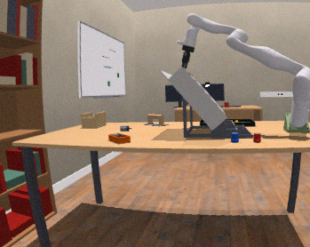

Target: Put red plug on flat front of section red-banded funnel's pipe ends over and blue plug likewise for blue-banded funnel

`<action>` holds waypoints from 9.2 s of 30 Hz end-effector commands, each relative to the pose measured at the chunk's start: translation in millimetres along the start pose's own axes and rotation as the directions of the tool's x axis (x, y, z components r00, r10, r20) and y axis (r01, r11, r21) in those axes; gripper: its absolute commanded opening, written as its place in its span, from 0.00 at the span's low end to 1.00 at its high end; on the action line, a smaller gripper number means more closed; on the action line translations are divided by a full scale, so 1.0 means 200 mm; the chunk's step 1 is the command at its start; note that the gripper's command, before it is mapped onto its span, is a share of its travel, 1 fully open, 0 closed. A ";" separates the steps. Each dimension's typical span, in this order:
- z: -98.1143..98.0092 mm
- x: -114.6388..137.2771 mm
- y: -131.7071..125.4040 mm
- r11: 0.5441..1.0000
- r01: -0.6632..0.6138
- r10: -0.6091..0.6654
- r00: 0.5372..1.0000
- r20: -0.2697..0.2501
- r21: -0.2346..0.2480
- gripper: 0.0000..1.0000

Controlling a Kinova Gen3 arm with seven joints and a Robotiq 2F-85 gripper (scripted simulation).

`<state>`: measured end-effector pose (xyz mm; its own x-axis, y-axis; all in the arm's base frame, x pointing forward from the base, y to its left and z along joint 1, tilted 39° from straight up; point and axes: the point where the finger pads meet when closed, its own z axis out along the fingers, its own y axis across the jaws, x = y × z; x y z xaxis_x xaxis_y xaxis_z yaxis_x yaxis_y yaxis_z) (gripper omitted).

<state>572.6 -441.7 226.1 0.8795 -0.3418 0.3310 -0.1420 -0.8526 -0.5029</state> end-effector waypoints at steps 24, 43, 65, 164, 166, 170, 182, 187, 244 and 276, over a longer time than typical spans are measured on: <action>-0.01 0.01 0.00 0.992 -0.015 -0.016 0.969 0.245 0.124 1.00; -0.01 0.01 0.00 0.992 -0.015 -0.016 0.970 0.244 0.123 1.00; -0.22 -0.72 0.02 0.991 -0.017 -0.017 0.966 0.257 0.130 1.00; -0.14 -1.53 -0.76 0.988 -0.028 -0.018 0.956 0.293 0.151 0.50; -0.14 -1.53 -0.76 0.988 -0.028 -0.018 0.956 0.293 0.151 0.50; -0.14 -1.53 -0.76 0.988 -0.028 -0.018 0.956 0.293 0.151 0.50; -0.14 -1.53 -0.76 0.988 -0.028 -0.018 0.956 0.293 0.151 0.50; -0.14 -1.53 -0.76 0.988 -0.028 -0.018 0.956 0.293 0.151 0.50; 0.65 -1.91 0.56 0.989 -0.022 -0.020 0.958 0.286 0.143 0.50; 1.21 -2.10 0.58 0.990 -0.022 -0.020 0.959 0.283 0.143 0.50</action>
<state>285.5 -321.4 -131.2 0.9768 -0.1944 0.0897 -0.0966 -0.7741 -0.6257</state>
